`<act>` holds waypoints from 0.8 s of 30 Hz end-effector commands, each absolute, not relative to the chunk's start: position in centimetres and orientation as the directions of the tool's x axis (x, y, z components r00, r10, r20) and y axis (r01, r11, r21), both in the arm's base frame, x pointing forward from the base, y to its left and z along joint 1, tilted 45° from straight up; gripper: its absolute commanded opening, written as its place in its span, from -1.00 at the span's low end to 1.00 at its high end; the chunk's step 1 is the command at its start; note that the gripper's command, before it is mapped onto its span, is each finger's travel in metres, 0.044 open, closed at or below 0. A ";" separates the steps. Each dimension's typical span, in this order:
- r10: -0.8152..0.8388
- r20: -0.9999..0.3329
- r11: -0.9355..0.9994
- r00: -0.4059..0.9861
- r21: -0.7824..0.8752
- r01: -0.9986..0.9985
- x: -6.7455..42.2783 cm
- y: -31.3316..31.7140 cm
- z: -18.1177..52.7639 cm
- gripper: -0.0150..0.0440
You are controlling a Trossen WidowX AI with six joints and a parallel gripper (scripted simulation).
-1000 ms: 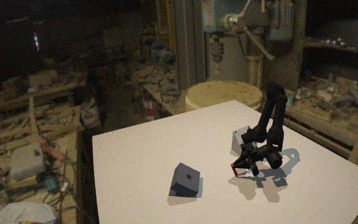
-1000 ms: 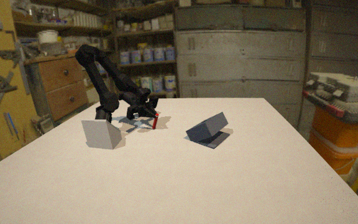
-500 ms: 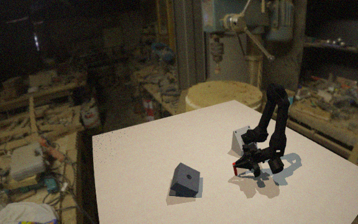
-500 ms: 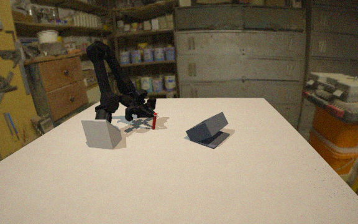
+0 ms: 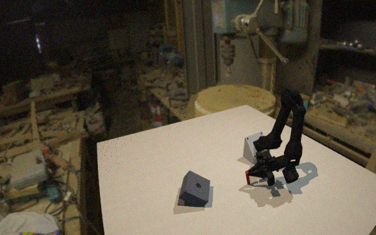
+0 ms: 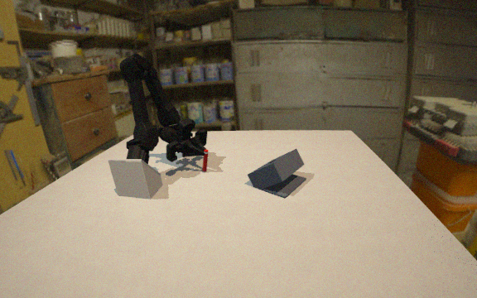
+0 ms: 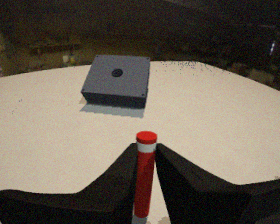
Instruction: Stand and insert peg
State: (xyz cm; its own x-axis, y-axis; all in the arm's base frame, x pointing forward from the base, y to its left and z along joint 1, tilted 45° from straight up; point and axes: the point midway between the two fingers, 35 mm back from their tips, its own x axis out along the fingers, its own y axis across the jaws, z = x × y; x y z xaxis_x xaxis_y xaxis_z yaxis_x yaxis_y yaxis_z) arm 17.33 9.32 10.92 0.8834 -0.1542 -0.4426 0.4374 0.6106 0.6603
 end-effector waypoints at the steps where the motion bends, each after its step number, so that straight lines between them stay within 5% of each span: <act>1: -0.154 -0.443 0.610 0.883 0.660 0.437 17.3 9.5 10.8 -0.32; 24: -0.159 -0.437 0.621 0.885 0.653 0.434 17.0 9.8 10.6 -0.32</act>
State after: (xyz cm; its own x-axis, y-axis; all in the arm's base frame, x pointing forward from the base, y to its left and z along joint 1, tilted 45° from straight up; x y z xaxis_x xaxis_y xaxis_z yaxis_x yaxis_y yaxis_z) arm 17.12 9.63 10.66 0.8860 -0.1601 -0.4352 0.4331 0.6213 0.6530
